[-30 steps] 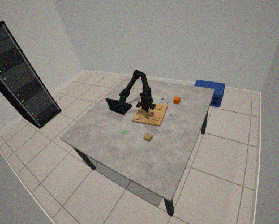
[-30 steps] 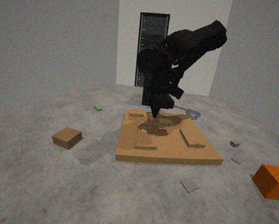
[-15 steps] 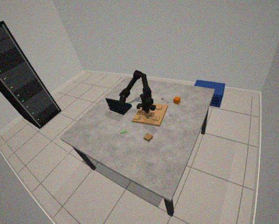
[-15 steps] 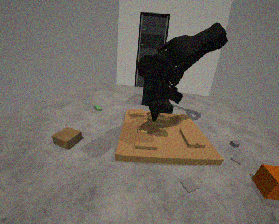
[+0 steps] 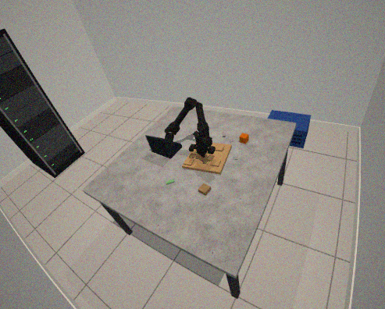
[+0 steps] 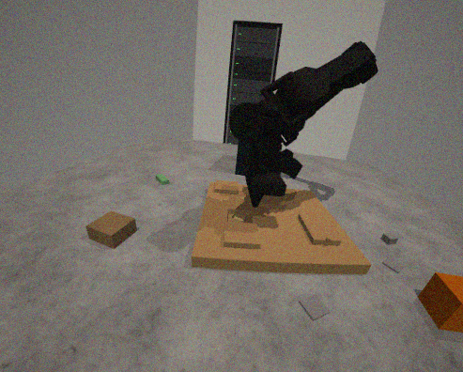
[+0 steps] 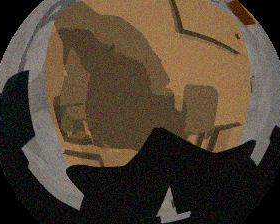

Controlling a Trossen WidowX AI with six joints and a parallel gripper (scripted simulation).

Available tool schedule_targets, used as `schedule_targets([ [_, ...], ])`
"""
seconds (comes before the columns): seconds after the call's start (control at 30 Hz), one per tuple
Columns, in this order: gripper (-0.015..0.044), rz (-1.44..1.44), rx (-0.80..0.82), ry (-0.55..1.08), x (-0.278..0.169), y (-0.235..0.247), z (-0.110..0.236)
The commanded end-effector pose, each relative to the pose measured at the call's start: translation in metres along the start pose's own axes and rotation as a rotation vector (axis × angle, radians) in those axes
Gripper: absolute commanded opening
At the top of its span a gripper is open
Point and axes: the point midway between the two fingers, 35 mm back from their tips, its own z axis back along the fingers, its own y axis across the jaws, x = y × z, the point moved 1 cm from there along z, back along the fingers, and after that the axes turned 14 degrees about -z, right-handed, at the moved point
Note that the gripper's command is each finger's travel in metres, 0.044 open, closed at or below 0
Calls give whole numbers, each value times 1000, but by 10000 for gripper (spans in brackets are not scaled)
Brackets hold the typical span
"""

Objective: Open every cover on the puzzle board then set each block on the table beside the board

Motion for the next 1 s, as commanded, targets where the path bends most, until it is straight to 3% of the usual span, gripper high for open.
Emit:
schedule_targets([
  [0.0,0,-5,4,-5,0,2,-3],
  [0.97,0,-6,5,-5,-14,31,-5],
])
